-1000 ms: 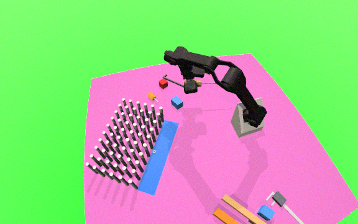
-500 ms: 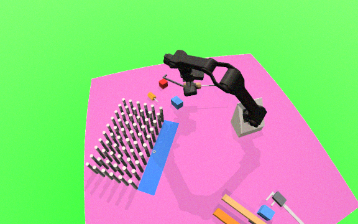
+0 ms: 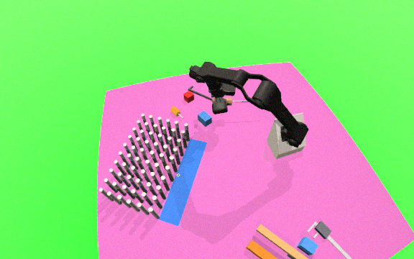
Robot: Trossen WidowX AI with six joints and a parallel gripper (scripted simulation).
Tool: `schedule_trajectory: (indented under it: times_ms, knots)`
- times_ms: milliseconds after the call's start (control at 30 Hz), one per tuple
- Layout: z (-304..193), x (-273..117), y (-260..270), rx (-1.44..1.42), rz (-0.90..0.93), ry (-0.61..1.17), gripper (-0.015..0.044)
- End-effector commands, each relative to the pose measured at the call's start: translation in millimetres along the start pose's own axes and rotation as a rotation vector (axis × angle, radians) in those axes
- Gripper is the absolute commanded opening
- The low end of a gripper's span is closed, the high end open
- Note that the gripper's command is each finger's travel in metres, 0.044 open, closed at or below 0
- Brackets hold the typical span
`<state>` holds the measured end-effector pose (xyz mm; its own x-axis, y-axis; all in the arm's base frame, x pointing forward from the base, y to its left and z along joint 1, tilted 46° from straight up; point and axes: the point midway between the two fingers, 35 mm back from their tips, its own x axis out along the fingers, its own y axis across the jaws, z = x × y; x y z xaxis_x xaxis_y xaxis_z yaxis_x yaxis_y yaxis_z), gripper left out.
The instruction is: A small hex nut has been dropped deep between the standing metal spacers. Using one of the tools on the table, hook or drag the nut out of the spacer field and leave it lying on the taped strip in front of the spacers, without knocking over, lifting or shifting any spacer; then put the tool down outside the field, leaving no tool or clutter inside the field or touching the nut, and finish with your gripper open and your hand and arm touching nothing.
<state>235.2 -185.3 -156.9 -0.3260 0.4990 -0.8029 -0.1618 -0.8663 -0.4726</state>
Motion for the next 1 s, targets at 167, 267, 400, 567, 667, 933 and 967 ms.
schedule_trajectory:
  times_ms: [167,267,400,567,667,933,967]
  knots:
    - [-1.5,11.3,-4.1,0.005,-0.004,-0.003,0.0]
    - [-2.3,14.3,-5.2,0.005,-0.005,-0.003,0.0]
    - [-3.1,18.4,-6.5,0.005,-0.005,-0.003,0.0]
    - [-4.2,23.4,-8.3,0.005,-0.005,-0.003,0.0]
    - [-4.7,26.4,-9.4,0.005,-0.005,-0.003,0.0]
    - [-6.1,34.4,-12.2,0.005,-0.006,-0.004,0.0]
    - [-6.2,35.4,-12.6,0.005,-0.006,-0.004,0.0]
